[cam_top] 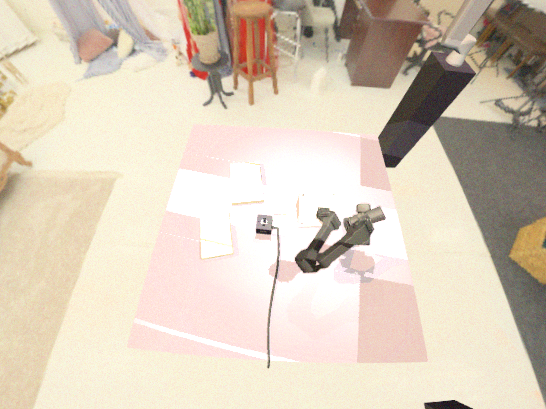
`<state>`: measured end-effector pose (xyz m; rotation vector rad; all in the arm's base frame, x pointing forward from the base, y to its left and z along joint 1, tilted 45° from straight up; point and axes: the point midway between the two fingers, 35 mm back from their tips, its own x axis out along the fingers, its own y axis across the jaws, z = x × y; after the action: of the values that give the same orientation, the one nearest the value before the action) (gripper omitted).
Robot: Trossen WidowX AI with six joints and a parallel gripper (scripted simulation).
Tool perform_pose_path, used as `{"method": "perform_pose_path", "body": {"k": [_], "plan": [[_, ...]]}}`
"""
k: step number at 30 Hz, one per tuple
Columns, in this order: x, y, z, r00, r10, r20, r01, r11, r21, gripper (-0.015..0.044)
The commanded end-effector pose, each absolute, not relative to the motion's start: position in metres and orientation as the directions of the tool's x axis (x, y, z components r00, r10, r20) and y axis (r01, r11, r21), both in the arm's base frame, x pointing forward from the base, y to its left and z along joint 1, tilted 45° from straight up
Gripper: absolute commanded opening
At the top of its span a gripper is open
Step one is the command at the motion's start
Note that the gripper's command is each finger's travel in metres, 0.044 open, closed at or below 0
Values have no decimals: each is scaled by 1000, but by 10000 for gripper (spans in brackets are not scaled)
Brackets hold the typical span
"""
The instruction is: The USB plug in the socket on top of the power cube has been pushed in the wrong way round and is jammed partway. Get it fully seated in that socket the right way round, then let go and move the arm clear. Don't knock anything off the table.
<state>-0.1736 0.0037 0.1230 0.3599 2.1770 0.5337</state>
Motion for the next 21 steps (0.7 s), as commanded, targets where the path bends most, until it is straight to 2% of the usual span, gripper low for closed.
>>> {"method": "perform_pose_path", "body": {"k": [1,6,12,16,21], "plan": [[-174,1,123,-603,422,-677,70,873,482,426],[-167,-57,119,-574,235,-784,91,970,224,440],[-127,-132,114,-429,50,-902,199,979,-41,440],[-90,-166,112,-312,-2,-950,309,945,-103,440],[-46,-190,110,-198,-10,-980,430,898,-96,440]]}}
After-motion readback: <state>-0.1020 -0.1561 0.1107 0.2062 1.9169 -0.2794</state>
